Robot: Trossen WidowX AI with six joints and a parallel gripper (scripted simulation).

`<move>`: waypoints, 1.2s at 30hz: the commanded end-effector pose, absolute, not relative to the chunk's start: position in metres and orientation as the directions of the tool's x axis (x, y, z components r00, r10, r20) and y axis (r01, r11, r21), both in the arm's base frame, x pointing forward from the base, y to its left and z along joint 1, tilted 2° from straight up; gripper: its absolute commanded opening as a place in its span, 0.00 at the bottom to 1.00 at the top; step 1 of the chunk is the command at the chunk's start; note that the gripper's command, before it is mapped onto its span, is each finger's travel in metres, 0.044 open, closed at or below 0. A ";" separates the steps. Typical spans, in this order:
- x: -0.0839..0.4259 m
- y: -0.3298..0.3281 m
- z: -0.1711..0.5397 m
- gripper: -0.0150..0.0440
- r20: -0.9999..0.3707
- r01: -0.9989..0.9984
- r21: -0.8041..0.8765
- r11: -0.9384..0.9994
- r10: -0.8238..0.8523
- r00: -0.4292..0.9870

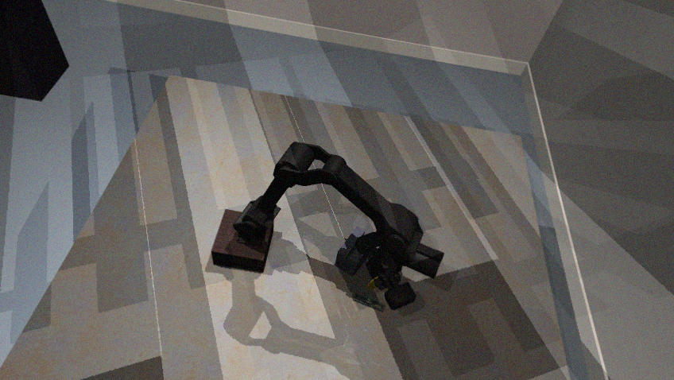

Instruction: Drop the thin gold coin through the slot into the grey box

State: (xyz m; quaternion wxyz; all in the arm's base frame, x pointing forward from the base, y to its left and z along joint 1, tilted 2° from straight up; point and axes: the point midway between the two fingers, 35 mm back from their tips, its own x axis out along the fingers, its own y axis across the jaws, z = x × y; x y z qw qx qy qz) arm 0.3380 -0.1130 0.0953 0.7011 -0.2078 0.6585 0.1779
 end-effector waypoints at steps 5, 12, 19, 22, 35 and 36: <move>0.339 -0.113 0.095 0.25 -0.997 -0.748 -0.065 0.660 -0.023 0.067; 0.339 -0.113 0.096 0.25 -0.997 -0.883 -0.070 0.465 -0.023 0.067; 0.339 -0.113 0.096 0.25 -0.997 -0.893 -0.070 0.444 -0.023 0.067; 0.339 -0.111 0.096 0.25 -0.998 -0.893 -0.070 0.444 -0.023 0.067; 0.331 -0.078 0.096 0.25 -0.998 -0.893 -0.067 0.444 -0.019 0.066; 0.331 -0.075 0.096 0.25 -0.998 -0.893 -0.067 0.444 -0.019 0.066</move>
